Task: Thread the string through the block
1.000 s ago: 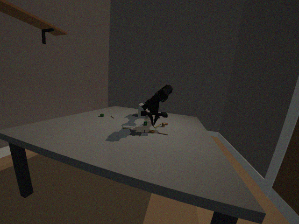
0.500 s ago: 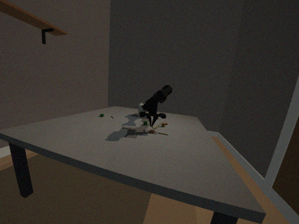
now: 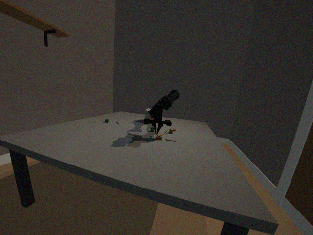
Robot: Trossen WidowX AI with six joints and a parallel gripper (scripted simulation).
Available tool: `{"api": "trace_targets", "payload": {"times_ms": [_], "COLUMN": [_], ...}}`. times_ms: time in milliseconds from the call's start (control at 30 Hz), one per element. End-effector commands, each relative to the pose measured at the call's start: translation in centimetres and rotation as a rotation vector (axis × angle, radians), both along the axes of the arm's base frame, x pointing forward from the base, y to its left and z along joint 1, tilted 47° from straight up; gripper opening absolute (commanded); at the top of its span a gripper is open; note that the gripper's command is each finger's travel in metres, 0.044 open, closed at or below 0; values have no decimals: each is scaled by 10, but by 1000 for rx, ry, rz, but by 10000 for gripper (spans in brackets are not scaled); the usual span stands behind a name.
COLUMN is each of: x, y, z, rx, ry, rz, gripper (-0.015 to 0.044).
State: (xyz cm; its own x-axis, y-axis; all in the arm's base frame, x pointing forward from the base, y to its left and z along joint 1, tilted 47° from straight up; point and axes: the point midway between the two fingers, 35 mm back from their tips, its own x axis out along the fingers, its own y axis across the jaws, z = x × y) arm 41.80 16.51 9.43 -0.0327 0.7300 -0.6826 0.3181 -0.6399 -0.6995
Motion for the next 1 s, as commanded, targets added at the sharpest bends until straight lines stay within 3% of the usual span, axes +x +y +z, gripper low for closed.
{"api": "trace_targets", "payload": {"times_ms": [0,967], "x": [0,-10], "y": [-1,-3], "z": [-6,-34], "rx": [3,2], "ry": [-2,2], "rz": [-3,-1], "gripper": [0,0]}}
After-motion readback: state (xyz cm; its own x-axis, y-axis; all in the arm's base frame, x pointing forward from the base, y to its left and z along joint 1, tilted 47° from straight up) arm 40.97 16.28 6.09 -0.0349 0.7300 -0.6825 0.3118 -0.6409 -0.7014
